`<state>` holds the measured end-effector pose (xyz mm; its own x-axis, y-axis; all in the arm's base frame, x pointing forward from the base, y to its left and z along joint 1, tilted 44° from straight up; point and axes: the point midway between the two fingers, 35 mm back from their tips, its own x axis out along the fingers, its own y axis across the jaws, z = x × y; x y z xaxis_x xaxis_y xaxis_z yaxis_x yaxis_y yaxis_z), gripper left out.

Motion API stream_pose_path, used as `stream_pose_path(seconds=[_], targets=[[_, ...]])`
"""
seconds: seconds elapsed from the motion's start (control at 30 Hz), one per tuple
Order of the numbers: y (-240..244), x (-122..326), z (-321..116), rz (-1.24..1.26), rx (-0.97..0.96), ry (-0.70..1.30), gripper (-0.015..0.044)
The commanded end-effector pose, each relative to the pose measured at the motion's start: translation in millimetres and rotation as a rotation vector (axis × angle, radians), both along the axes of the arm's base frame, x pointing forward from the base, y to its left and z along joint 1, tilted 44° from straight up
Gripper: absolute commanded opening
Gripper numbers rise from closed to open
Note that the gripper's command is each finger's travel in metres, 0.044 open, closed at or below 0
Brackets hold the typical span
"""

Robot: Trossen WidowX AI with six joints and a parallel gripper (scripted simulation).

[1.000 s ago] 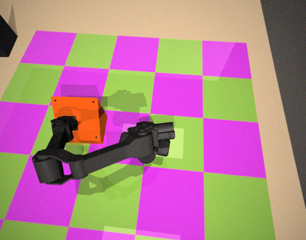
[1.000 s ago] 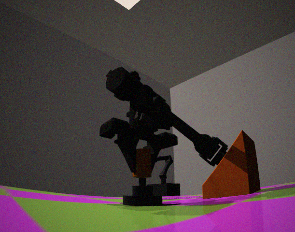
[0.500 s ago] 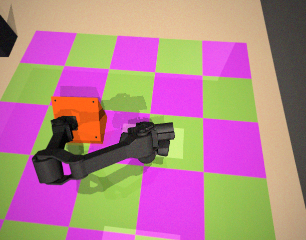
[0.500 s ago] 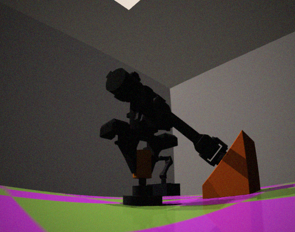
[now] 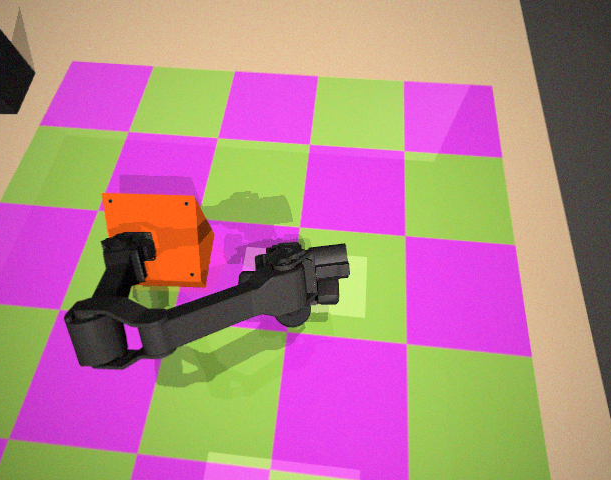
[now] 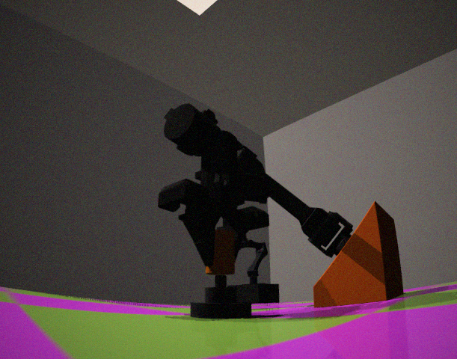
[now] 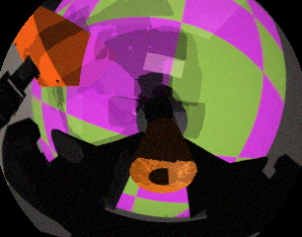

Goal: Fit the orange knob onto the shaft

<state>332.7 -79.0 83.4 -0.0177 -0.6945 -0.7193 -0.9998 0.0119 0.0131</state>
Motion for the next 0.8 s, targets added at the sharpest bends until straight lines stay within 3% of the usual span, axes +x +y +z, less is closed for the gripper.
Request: stream_pose_path(seconds=[0.0, 0.77], targets=[[0.4, 0.3, -1.4, 0.025, -0.001, 0.021, 0.0000], [1.3, 0.8, 1.2, 0.064, 0.000, 0.058, 0.0000]])
